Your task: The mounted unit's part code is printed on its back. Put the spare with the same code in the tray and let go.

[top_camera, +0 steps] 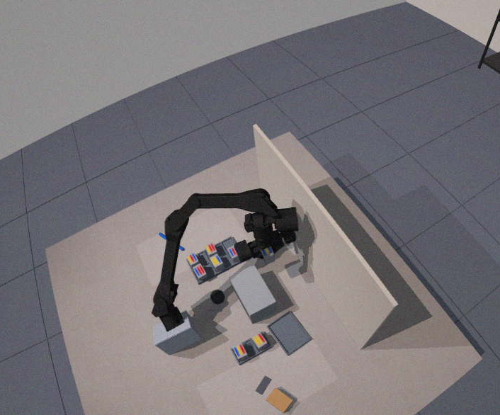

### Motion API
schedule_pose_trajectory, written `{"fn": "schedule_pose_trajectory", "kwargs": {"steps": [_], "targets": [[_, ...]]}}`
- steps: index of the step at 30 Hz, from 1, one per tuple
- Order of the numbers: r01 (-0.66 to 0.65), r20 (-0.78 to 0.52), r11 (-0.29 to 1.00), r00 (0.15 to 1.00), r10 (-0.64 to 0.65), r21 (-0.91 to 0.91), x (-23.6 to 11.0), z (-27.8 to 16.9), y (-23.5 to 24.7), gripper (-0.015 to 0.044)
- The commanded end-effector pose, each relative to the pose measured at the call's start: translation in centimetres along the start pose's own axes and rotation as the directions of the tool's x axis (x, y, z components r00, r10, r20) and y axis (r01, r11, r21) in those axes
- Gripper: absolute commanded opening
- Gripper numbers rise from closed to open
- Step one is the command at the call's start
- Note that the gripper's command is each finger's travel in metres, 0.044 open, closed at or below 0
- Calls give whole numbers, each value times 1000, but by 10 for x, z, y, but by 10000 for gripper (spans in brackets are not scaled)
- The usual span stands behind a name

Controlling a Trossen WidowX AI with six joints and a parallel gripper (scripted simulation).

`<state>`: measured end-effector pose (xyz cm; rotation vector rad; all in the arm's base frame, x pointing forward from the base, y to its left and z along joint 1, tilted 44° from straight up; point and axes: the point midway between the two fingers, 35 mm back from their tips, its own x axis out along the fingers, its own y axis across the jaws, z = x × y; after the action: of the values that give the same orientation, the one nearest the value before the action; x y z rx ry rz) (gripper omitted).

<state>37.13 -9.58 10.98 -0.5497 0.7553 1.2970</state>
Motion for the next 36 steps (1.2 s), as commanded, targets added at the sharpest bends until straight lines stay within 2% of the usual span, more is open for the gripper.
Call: {"fn": "schedule_pose_trajectory", "kwargs": {"steps": [1, 27, 36], "targets": [[-5, -18, 1000, 1000, 6, 20, -1, -39, -2, 0], [-4, 35, 999, 999, 6, -52, 17, -220, 23, 0], [-3, 37, 998, 999, 5, -55, 20, -224, 24, 0]]}}
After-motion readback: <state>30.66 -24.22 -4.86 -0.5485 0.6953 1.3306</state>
